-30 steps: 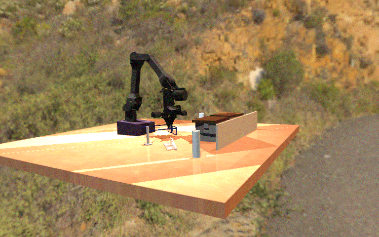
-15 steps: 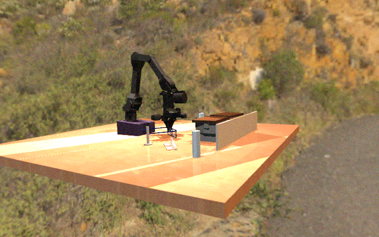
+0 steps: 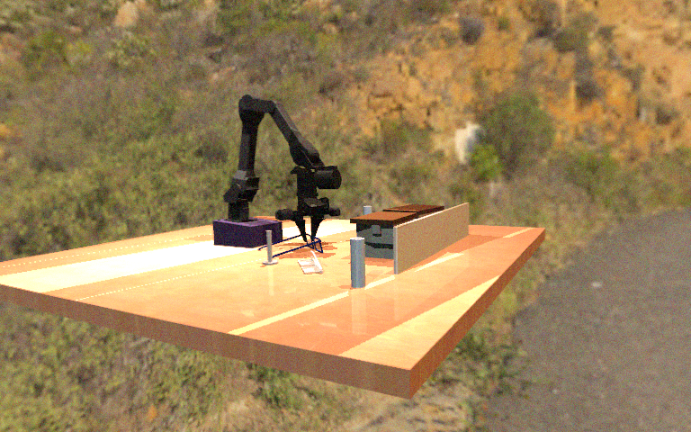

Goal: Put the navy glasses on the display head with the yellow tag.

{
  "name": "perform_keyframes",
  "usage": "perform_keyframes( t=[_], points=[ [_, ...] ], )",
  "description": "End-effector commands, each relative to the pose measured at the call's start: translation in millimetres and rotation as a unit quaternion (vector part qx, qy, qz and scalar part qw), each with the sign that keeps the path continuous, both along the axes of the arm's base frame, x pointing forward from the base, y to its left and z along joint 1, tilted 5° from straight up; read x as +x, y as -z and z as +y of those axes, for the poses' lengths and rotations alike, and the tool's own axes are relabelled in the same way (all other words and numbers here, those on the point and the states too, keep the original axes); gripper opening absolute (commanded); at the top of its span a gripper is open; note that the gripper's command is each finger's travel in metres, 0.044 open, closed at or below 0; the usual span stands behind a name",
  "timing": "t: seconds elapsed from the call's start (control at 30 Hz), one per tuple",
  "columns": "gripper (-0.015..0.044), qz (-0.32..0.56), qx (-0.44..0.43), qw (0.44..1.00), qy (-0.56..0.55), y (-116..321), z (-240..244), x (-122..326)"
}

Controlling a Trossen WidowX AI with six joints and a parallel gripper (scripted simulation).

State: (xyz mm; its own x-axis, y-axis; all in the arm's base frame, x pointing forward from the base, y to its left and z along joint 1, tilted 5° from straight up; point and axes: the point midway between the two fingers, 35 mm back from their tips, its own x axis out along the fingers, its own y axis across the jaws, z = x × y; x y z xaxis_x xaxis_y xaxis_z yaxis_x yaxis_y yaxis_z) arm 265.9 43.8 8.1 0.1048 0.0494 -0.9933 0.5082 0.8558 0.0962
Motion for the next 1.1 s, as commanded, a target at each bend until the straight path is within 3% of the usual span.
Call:
perform_keyframes(
  t=[0.0,0.67,1.0,1.07],
  points=[
    [0.0107,0.001,0.000,1.000,0.000,-1,-1,-1],
    [0.0107,0.002,-0.002,1.000,0.002,-7,-11,-8],
    [0.0107,0.001,-0.002,1.000,0.002,-57,-3,-7],
    [0.0160,-0.005,0.000,1.000,0.000,-50,-4,-4]
  ],
)
